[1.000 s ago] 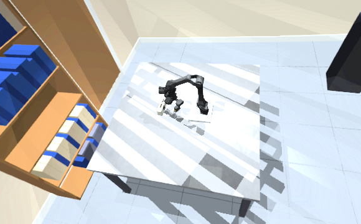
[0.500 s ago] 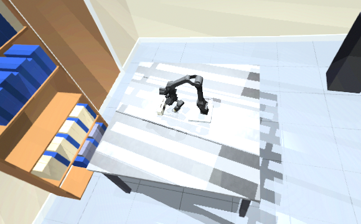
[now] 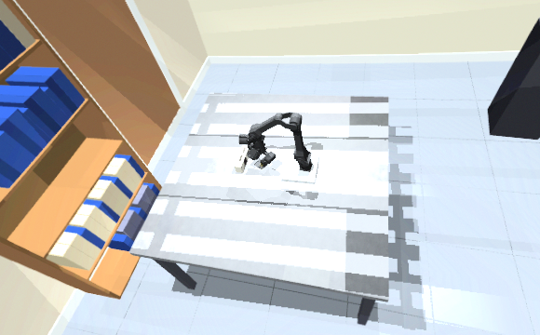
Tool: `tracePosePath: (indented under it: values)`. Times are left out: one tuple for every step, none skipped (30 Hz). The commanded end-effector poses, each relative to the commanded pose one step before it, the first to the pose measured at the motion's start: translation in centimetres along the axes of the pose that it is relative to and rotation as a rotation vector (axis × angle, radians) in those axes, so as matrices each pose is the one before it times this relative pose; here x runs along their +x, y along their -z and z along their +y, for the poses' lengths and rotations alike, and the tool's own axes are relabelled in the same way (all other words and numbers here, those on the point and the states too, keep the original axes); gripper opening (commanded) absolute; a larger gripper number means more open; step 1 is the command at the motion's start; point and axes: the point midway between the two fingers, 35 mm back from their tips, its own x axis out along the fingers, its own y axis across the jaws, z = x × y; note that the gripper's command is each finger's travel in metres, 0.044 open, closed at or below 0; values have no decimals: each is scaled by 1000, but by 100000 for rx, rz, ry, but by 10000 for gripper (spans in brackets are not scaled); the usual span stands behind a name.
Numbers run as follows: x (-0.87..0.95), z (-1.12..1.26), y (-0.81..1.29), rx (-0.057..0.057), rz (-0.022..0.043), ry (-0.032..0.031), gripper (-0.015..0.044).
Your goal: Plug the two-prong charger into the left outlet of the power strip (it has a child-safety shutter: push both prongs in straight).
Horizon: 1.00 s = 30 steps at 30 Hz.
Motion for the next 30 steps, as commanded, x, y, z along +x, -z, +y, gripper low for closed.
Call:
tracePosePath:
  values:
    - [740, -3, 35, -292, 610, 34, 440]
    - [164, 4, -11, 0, 0, -1, 440]
    - [164, 5, -11, 0, 0, -1, 440]
    - [164, 6, -10, 0, 0, -1, 440]
    - [163, 7, -9, 0, 1, -2, 440]
    - [163, 8, -9, 0, 1, -2, 440]
    - [163, 9, -8, 0, 1, -2, 440]
    - [163, 10, -8, 0, 1, -2, 440]
    - [162, 11, -7, 0, 1, -2, 440]
    - [162, 12, -6, 0, 1, -2, 440]
    - [162, 13, -6, 0, 1, -2, 440]
    - [162, 14, -5, 0, 1, -2, 440]
    - [161, 15, -5, 0, 1, -2, 440]
    - [129, 13, -3, 0, 1, -2, 440]
    - [78, 8, -2, 0, 1, -1, 440]
    - [26, 3, -1, 0, 0, 0, 440]
    - [-378, -9, -65, 78, -537, -140, 414]
    - [0, 0, 0, 0, 0, 0, 388]
    - [0, 0, 0, 0, 0, 0, 361]
    - [0, 0, 0, 0, 0, 0, 335]
    - [0, 0, 0, 0, 0, 0, 309]
    - [0, 0, 0, 0, 0, 0, 282]
    - [0, 0, 0, 0, 0, 0, 256]
    - [0, 0, 0, 0, 0, 0, 230]
    - [0, 0, 0, 0, 0, 0, 204]
    - [0, 0, 0, 0, 0, 0, 177]
    - [0, 0, 0, 0, 0, 0, 151]
    - [0, 0, 0, 0, 0, 0, 125]
    - [0, 0, 0, 0, 0, 0, 118]
    - [0, 0, 0, 0, 0, 0, 112]
